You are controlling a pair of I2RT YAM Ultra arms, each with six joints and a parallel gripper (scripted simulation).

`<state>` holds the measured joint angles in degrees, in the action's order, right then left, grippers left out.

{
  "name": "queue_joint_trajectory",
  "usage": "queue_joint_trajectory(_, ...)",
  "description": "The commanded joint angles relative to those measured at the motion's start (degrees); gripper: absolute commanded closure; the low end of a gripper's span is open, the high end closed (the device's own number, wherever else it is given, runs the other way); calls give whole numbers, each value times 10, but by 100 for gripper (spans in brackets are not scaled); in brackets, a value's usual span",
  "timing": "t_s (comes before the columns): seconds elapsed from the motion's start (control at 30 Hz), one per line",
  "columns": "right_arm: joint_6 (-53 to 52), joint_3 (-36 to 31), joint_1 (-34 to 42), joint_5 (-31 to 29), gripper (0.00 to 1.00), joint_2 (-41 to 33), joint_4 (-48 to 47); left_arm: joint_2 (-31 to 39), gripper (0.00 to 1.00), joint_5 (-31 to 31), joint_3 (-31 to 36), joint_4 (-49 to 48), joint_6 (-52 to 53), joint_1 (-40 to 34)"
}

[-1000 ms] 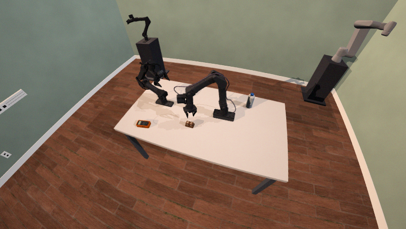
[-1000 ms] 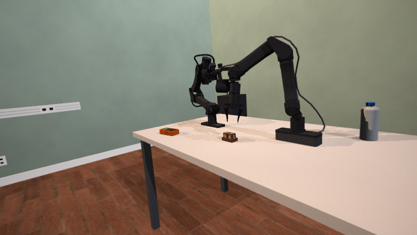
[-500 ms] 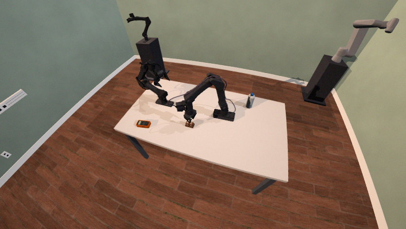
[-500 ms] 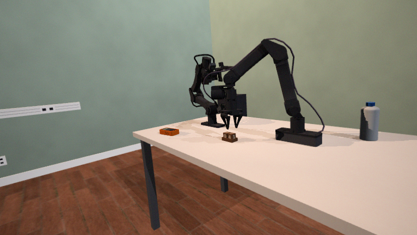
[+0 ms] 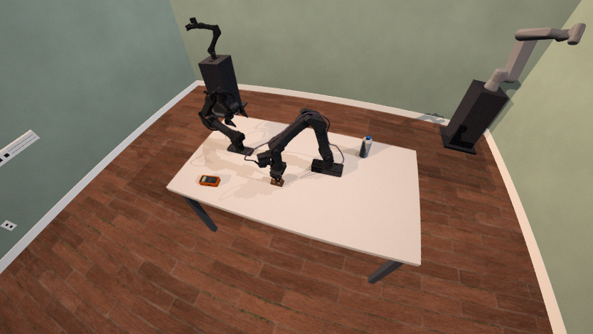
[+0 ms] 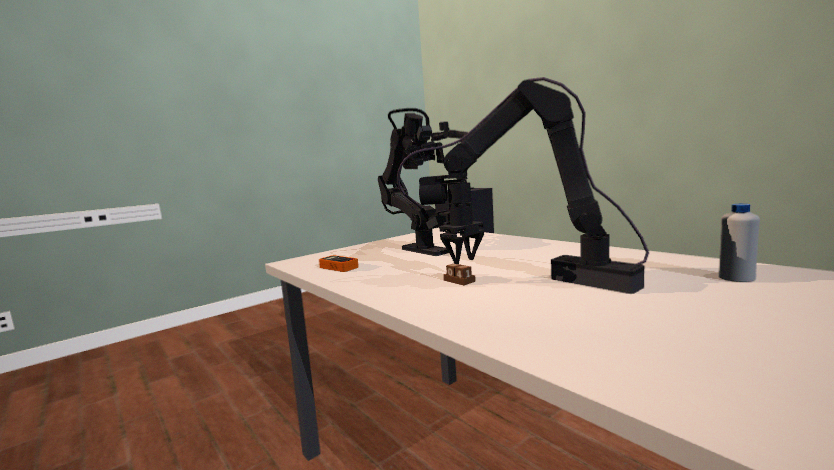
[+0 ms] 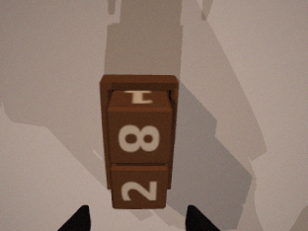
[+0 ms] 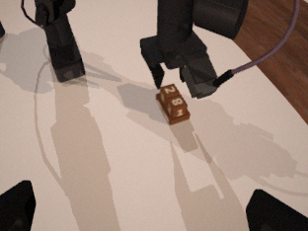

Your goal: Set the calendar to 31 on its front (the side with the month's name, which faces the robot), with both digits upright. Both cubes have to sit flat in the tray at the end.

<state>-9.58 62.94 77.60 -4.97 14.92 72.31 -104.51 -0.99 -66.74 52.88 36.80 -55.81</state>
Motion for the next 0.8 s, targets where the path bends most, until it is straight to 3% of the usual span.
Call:
queue_joint_trajectory(0.0, -4, 17, 5, -4, 0, -8, 0, 5, 45, 10, -6, -4, -9, 3)
queue_joint_trajectory(0.77, -4, 17, 5, -4, 0, -8, 0, -36, 45, 10, 30, -76, -18, -7)
